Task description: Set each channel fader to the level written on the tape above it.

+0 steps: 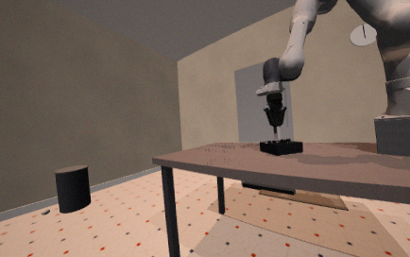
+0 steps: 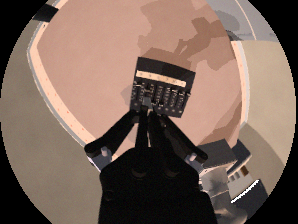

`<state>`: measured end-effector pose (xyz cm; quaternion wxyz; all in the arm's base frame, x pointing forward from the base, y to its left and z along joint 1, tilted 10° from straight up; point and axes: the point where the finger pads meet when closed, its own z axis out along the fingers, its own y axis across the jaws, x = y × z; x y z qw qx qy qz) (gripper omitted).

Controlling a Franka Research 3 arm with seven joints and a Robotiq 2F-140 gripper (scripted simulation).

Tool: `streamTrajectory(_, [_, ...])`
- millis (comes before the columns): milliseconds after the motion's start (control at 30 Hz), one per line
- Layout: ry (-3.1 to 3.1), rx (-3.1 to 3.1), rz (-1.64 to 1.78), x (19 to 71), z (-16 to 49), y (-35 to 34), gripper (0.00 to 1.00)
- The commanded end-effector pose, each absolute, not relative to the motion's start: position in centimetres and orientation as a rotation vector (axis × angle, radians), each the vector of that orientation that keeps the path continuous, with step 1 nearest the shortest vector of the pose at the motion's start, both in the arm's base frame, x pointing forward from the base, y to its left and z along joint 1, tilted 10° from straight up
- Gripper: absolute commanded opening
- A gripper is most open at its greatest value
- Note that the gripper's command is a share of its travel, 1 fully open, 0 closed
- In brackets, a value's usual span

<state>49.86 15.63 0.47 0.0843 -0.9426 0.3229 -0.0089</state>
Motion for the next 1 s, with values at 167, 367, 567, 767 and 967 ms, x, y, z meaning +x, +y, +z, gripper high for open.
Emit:
streamTrajectory(167, [0.971, -2.807, -0.034, 50.14, 0.16, 15.72, 0.0])
streamTrajectory(367, [0.971, -2.807, -0.034, 50.15, 0.04, 15.74, 0.0])
streamTrajectory(567, [0.971, -2.807, -0.034, 50.15, -0.01, 15.74, 0.0])
streamTrajectory(767, [0.971, -2.807, -0.034, 50.15, -0.01, 15.74, 0.0])
streamTrajectory(967, [0.971, -2.807, -0.034, 50.15, -0.01, 15.74, 0.0])
